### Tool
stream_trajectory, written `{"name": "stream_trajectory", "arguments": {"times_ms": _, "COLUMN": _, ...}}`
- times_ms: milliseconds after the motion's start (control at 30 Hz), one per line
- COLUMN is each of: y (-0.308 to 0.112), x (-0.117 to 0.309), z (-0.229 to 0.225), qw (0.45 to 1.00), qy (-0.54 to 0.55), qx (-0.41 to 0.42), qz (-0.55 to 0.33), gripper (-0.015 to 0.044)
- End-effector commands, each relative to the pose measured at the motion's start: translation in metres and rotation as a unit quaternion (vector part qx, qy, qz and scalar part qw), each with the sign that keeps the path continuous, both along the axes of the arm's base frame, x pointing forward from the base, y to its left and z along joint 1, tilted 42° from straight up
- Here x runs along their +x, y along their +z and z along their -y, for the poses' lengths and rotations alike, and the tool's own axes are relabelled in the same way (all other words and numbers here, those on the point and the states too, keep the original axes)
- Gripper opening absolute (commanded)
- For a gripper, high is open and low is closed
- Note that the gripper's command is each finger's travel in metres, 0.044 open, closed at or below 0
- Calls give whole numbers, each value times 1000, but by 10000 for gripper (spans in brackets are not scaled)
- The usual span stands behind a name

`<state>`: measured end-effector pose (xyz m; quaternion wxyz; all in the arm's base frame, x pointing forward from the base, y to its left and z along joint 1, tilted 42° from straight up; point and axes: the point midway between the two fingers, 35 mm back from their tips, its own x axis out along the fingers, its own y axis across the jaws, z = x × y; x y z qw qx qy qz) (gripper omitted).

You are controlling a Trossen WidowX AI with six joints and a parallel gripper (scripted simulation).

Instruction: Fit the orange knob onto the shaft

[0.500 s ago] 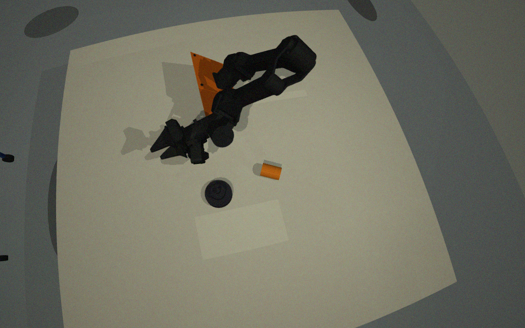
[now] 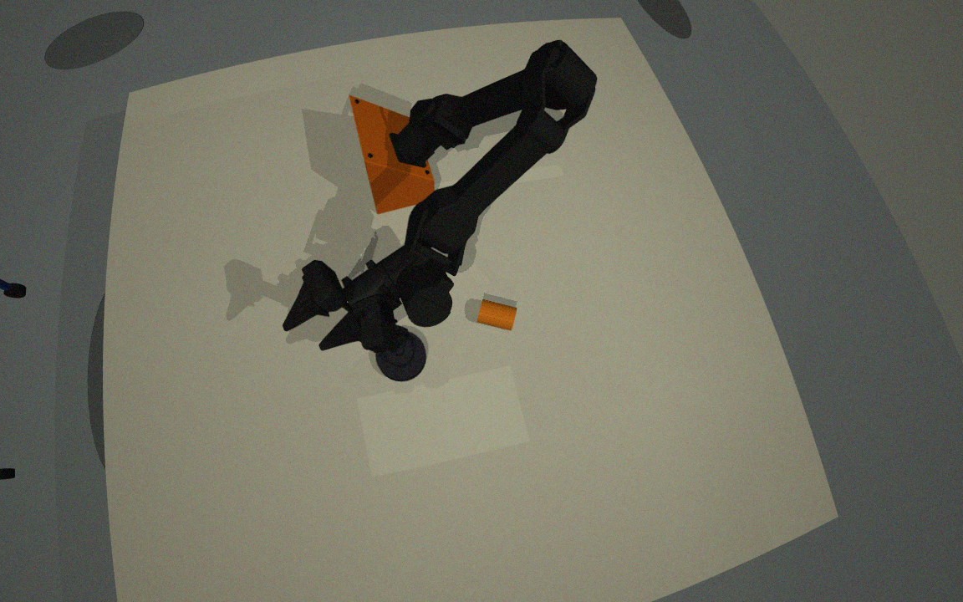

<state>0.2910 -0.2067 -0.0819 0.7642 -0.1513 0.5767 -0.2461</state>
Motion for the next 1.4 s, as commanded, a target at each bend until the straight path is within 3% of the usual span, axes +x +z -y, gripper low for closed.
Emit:
{"name": "stream_trajectory", "arguments": {"times_ms": 0, "y": 46, "x": 42, "z": -7, "qw": 993, "qy": -77, "qx": 81, "qz": 44, "gripper": 440}}
{"name": "stream_trajectory", "arguments": {"times_ms": 433, "y": 165, "x": 62, "z": -38, "qw": 947, "qy": -237, "qx": 203, "qz": 78, "gripper": 440}}
{"name": "stream_trajectory", "arguments": {"times_ms": 900, "y": 305, "x": 3, "z": -98, "qw": 858, "qy": -419, "qx": 289, "qz": 71, "gripper": 440}}
{"name": "stream_trajectory", "arguments": {"times_ms": 1200, "y": 305, "x": 2, "z": -101, "qw": 851, "qy": -427, "qx": 296, "qz": 71, "gripper": 440}}
{"name": "stream_trajectory", "arguments": {"times_ms": 1267, "y": 284, "x": 12, "z": -111, "qw": 815, "qy": -468, "qx": 334, "qz": 68, "gripper": 440}}
{"name": "stream_trajectory", "arguments": {"times_ms": 1367, "y": 239, "x": 27, "z": -136, "qw": 718, "qy": -561, "qx": 409, "qz": 47, "gripper": 440}}
